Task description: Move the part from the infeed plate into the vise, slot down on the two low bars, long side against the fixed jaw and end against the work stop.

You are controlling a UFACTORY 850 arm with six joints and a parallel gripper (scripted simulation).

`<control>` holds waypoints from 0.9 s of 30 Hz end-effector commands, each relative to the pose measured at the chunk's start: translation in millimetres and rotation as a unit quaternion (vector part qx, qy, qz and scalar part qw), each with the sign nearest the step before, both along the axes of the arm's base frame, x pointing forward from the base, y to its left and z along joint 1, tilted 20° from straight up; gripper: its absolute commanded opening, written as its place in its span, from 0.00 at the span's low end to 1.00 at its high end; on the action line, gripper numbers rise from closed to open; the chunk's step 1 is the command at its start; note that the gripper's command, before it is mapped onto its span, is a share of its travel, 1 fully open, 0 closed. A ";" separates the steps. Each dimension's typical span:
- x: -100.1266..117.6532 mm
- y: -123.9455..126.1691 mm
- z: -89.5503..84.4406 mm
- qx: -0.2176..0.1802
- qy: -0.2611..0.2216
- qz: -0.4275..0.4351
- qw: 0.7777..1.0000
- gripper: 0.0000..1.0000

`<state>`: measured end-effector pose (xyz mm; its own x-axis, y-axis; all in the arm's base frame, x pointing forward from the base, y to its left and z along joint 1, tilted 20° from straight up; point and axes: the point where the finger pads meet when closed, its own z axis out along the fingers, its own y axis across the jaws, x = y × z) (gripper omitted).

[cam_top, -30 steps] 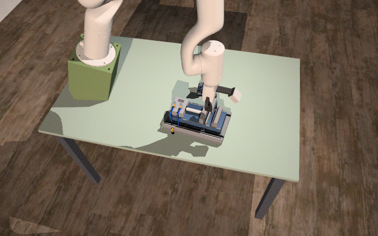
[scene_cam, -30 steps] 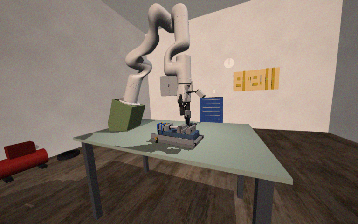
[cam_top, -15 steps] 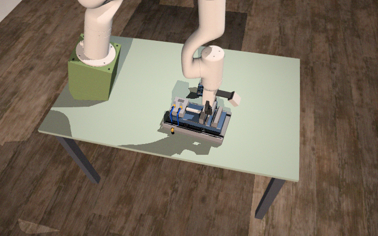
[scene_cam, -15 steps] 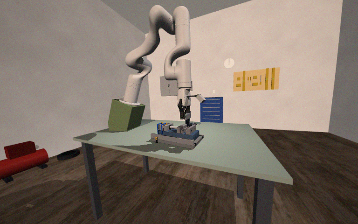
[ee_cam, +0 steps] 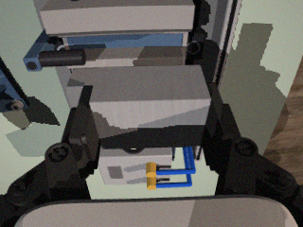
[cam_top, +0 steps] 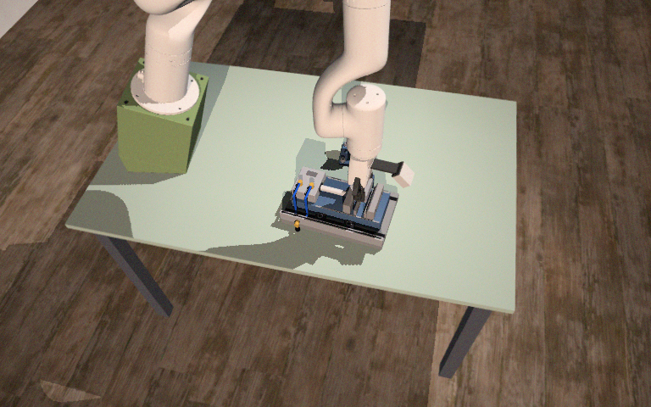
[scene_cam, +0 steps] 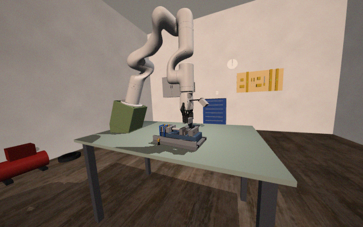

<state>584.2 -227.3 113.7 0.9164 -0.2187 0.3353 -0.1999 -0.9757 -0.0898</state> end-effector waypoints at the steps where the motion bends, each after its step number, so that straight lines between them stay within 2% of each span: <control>1: 1.4 -0.3 -1.4 0.000 -0.001 0.000 1.000 0.00; 27: 2.2 -0.3 -3.6 0.000 -0.001 0.000 1.000 0.00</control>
<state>585.8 -227.2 109.2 0.9160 -0.2187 0.3364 -0.1998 -0.9757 -0.0902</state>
